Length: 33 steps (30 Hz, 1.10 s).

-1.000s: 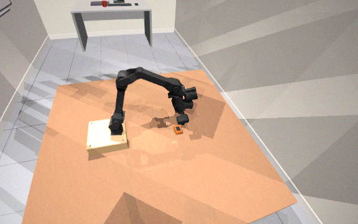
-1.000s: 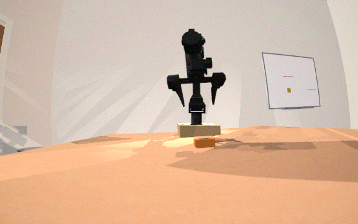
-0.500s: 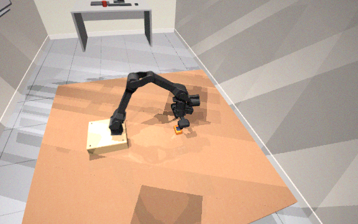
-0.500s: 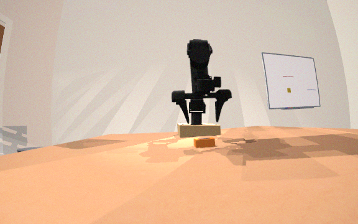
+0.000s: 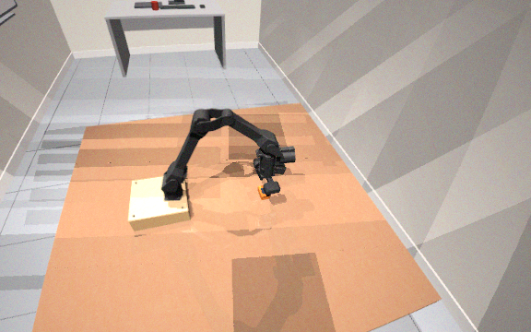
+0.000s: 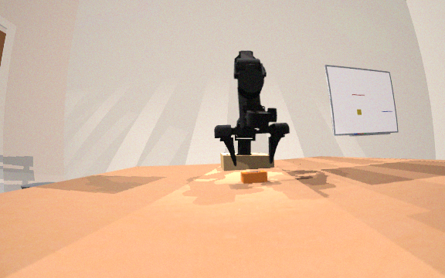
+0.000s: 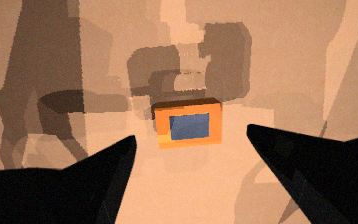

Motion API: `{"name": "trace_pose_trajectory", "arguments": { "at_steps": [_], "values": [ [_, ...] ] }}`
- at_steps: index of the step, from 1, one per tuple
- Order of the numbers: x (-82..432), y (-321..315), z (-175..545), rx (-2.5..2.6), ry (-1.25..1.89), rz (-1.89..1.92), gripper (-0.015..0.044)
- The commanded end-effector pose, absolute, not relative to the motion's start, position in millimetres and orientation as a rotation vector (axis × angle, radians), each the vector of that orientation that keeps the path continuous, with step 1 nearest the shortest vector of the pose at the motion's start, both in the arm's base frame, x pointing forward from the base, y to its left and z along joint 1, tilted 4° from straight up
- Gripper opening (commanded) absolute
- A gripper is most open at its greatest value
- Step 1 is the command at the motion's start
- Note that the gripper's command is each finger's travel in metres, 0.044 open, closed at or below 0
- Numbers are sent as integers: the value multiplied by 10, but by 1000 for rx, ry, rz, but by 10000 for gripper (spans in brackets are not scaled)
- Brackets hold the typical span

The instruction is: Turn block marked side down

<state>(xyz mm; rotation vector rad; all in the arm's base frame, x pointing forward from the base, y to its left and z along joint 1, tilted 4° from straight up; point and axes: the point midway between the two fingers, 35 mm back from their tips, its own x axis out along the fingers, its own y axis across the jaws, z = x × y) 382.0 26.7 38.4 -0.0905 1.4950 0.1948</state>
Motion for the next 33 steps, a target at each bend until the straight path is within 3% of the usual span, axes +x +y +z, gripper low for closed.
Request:
{"name": "trace_pose_trajectory", "arguments": {
  "at_steps": [1, 19, 25, 33],
  "values": [
    [3811, 264, 299, -91, 1503, 188, 440],
    [3822, 282, 35, -91, 1503, 188, 440],
    [3822, 282, 35, -91, 1503, 188, 282],
    [3822, 282, 35, -91, 1503, 188, 229]
  ]
}}
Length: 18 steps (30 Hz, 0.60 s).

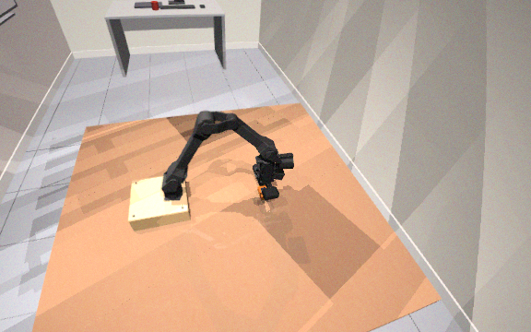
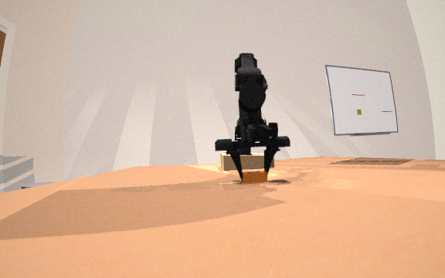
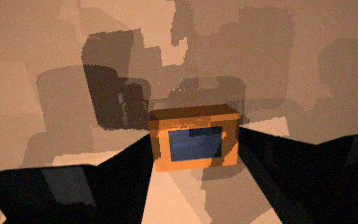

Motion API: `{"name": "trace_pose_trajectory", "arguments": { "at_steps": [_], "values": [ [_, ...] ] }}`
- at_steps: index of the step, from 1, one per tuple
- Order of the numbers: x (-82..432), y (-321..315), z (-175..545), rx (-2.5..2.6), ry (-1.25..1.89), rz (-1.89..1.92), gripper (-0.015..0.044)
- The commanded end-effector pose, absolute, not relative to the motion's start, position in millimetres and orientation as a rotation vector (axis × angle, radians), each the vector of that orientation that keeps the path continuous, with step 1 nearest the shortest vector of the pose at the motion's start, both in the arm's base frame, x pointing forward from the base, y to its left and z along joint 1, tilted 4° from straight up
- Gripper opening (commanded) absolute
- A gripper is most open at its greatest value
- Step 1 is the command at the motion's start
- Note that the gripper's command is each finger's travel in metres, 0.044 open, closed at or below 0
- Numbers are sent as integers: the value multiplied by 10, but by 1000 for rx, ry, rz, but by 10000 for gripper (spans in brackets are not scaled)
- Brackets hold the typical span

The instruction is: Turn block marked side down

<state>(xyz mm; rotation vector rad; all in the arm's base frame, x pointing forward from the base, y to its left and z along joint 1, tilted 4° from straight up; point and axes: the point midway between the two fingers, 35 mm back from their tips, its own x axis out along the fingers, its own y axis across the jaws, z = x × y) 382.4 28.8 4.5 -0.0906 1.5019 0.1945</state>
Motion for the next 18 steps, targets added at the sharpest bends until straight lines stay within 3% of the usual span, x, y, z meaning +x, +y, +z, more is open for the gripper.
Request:
{"name": "trace_pose_trajectory", "arguments": {
  "at_steps": [1, 13, 18],
  "values": [
    [3822, 282, 35, -91, 1503, 188, 223],
    [3822, 282, 35, -91, 1503, 188, 143],
    [3809, 262, 319, -91, 1503, 188, 11]
  ]
}}
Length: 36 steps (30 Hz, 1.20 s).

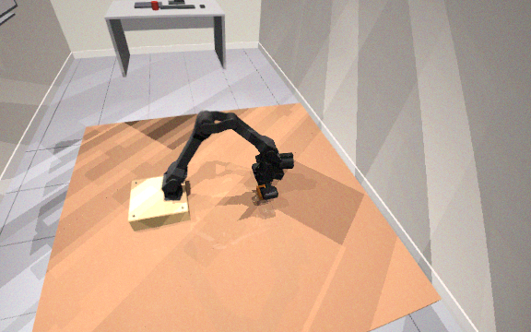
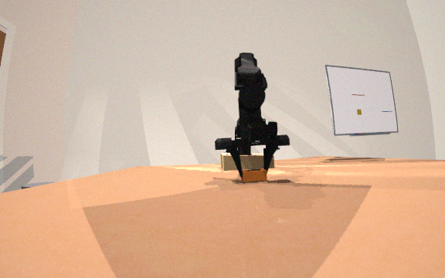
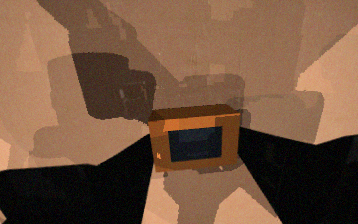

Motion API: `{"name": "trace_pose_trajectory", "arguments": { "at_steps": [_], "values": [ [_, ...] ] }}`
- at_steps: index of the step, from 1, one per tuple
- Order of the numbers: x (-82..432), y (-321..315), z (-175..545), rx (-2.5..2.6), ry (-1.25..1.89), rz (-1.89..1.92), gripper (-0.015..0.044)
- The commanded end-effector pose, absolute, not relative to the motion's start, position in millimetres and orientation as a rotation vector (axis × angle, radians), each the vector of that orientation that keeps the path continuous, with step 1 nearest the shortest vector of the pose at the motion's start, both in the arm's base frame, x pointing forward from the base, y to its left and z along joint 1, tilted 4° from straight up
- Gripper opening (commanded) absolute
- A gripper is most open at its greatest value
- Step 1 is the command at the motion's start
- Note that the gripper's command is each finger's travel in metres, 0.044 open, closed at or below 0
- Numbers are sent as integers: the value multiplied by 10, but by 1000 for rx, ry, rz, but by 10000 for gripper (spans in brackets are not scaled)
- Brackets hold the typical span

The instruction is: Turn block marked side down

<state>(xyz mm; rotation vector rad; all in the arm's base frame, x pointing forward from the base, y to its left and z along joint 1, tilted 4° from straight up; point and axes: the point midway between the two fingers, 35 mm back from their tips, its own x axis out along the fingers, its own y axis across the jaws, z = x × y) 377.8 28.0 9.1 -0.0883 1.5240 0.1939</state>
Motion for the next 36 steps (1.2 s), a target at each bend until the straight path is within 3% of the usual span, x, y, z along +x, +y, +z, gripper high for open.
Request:
{"name": "trace_pose_trajectory", "arguments": {
  "at_steps": [1, 36],
  "values": [
    [3807, 261, 335, -91, 1503, 188, 0],
    [3819, 255, 217, -41, 1065, 190, 0]
  ]
}}
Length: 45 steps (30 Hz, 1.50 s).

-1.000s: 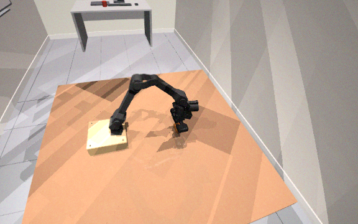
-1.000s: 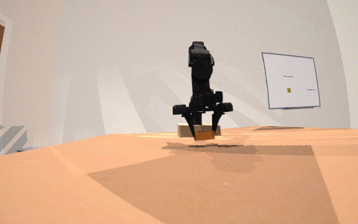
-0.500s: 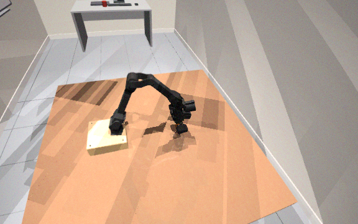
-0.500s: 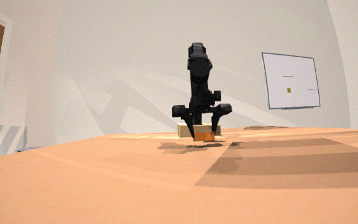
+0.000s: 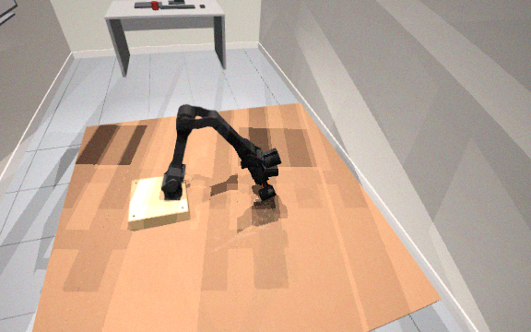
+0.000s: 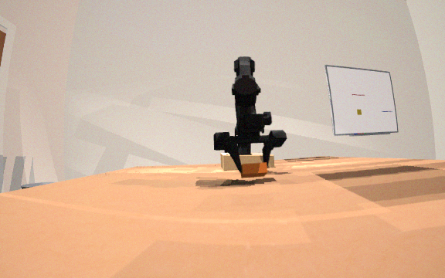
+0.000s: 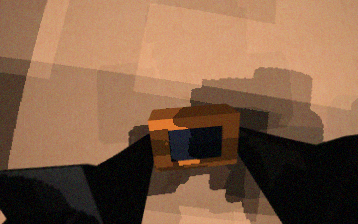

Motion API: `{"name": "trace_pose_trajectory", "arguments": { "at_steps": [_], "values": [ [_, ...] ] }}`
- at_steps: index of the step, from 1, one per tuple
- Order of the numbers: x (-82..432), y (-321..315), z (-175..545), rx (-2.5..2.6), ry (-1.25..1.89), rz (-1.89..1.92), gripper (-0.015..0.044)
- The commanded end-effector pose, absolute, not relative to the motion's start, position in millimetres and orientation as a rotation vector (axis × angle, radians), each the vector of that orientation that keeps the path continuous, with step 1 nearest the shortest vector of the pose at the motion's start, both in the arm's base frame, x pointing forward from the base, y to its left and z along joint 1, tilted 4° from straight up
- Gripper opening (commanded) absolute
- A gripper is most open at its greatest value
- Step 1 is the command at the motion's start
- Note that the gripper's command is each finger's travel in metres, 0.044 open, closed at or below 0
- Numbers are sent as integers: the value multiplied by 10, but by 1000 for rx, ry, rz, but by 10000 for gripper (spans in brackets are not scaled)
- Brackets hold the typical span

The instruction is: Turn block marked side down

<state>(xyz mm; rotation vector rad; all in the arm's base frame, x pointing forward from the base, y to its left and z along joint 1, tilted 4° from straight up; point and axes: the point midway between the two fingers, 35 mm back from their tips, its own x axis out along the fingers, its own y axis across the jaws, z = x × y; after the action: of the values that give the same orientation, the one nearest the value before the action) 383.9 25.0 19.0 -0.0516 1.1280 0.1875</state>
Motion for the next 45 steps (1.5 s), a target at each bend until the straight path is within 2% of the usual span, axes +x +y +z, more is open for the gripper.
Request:
{"name": "trace_pose_trajectory", "arguments": {
  "at_steps": [1, 16, 45],
  "values": [
    [3813, 255, 219, -39, 1049, 191, 0],
    [3747, 252, 247, -30, 917, 194, 0],
    [3900, 263, -130, 11, 521, 184, 0]
  ]
}}
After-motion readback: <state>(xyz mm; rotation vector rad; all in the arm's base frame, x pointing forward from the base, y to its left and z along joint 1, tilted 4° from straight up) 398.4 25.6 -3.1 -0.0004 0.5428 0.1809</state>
